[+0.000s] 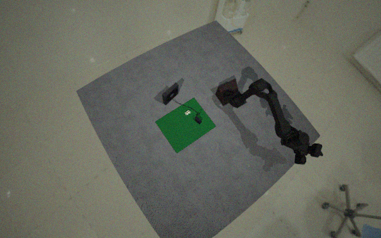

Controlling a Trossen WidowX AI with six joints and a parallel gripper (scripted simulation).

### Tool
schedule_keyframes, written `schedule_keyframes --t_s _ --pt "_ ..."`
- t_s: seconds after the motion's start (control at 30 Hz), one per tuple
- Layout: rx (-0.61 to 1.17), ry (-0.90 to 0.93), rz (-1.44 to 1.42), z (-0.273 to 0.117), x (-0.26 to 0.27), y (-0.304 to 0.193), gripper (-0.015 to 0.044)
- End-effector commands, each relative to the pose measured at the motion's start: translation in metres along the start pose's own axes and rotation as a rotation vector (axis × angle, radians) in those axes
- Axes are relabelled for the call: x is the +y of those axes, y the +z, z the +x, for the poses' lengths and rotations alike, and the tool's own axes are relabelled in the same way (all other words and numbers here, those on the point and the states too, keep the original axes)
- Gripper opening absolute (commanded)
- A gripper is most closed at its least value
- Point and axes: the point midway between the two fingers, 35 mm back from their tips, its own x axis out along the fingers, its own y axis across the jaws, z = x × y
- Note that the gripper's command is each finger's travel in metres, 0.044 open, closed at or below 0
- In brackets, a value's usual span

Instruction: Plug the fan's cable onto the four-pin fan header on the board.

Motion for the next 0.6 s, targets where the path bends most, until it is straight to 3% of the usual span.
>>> schedule_keyframes --t_s 0.0,0.23,0.57 --pt "0.0 0.0 0.0 0.0 0.0 0.0 0.0272" --pt "-0.079 -0.103 -0.04 -0.002 -0.03 0.029 0.044" --pt "-0.364 -0.443 -0.118 -0.057 -0.12 0.141 0.044"
